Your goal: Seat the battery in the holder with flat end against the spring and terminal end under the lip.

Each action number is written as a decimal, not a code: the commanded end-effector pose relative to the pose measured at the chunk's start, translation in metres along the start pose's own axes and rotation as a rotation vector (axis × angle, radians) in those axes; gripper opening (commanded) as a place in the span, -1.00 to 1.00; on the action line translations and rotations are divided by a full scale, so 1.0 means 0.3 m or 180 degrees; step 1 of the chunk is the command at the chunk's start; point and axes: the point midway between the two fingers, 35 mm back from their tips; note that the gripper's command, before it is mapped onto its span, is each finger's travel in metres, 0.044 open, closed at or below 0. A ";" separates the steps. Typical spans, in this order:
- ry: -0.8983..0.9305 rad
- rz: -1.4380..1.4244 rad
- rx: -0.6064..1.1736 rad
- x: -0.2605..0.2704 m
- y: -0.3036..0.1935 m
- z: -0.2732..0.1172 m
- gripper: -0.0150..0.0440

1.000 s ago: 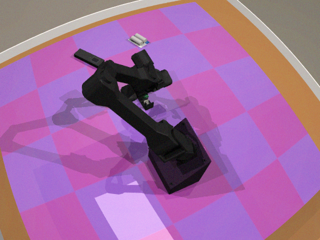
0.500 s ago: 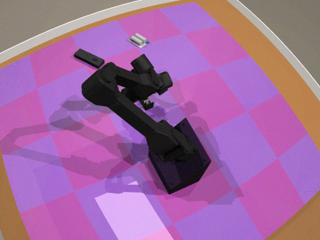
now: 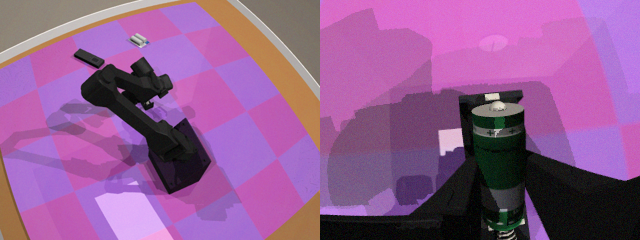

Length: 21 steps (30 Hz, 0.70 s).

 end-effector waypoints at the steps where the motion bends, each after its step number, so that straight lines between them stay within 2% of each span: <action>1: -0.0012 0.0023 0.0005 -0.003 -0.018 -0.005 -0.23; 21: -0.0021 0.0029 0.0013 -0.007 -0.059 -0.024 -0.23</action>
Point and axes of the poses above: the point midway between the two fingers, 35 mm back from their tips, its own z axis out along the fingers, its own x axis across the jaws, y = z × x, and after that the axes turned 3 degrees about z, right-handed
